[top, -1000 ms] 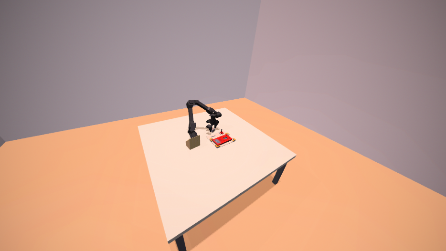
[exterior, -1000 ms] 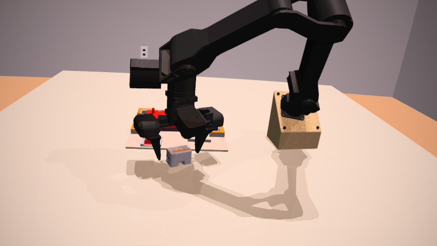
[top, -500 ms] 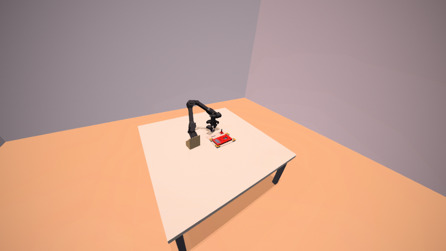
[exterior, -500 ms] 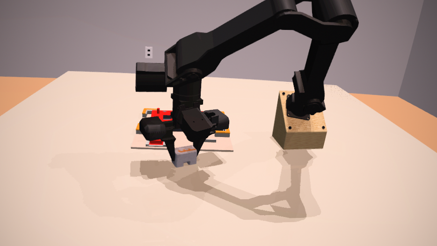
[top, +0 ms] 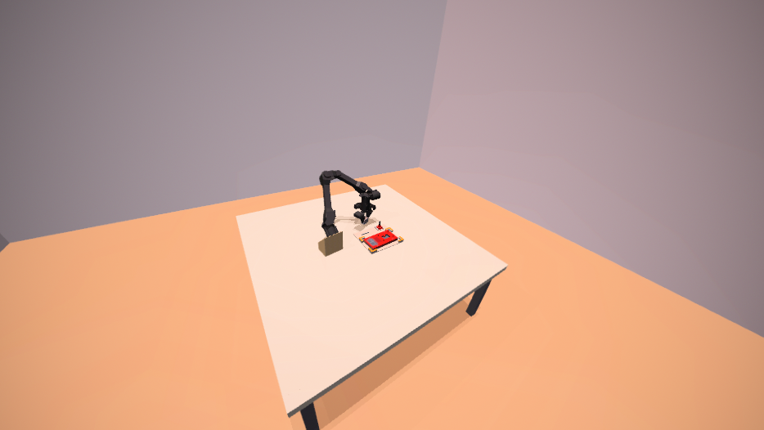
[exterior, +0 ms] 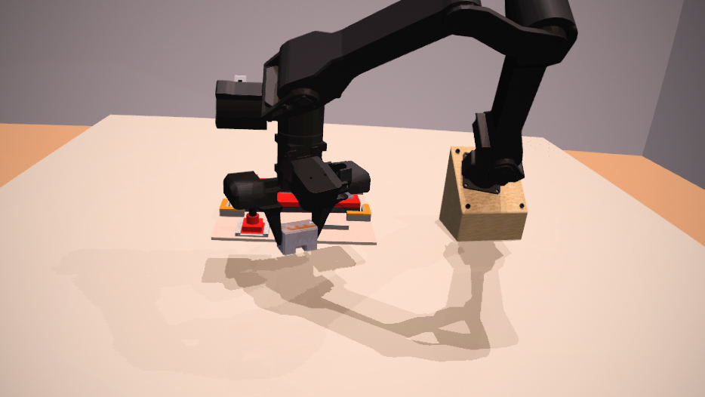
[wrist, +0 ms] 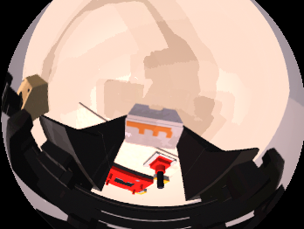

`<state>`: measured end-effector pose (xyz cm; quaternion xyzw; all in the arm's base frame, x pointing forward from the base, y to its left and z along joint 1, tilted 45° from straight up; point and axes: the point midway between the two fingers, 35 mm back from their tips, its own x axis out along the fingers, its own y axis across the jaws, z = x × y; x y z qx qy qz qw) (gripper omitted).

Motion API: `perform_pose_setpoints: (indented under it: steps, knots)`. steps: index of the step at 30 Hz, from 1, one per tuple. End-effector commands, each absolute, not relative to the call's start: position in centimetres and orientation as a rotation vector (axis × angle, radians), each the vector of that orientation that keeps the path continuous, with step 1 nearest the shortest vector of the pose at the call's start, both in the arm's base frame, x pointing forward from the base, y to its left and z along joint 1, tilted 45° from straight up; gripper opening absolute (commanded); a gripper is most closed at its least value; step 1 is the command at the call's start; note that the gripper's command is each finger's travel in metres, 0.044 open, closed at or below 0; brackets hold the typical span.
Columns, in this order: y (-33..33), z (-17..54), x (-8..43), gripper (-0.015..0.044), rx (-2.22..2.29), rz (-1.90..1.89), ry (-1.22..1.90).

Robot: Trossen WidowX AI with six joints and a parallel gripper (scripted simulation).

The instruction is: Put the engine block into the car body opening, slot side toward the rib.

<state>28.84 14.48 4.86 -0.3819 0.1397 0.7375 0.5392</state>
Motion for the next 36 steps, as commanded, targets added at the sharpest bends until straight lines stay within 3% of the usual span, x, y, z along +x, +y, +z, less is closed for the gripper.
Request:
perform_pose_setpoints:
  steps: [1,36]
  knots:
    - [13.7,5.7,29.3,0.0000,-0.923,1.747,0.325]
    - [8.4,11.2,29.2,0.0000,-0.917,1.750,0.322]
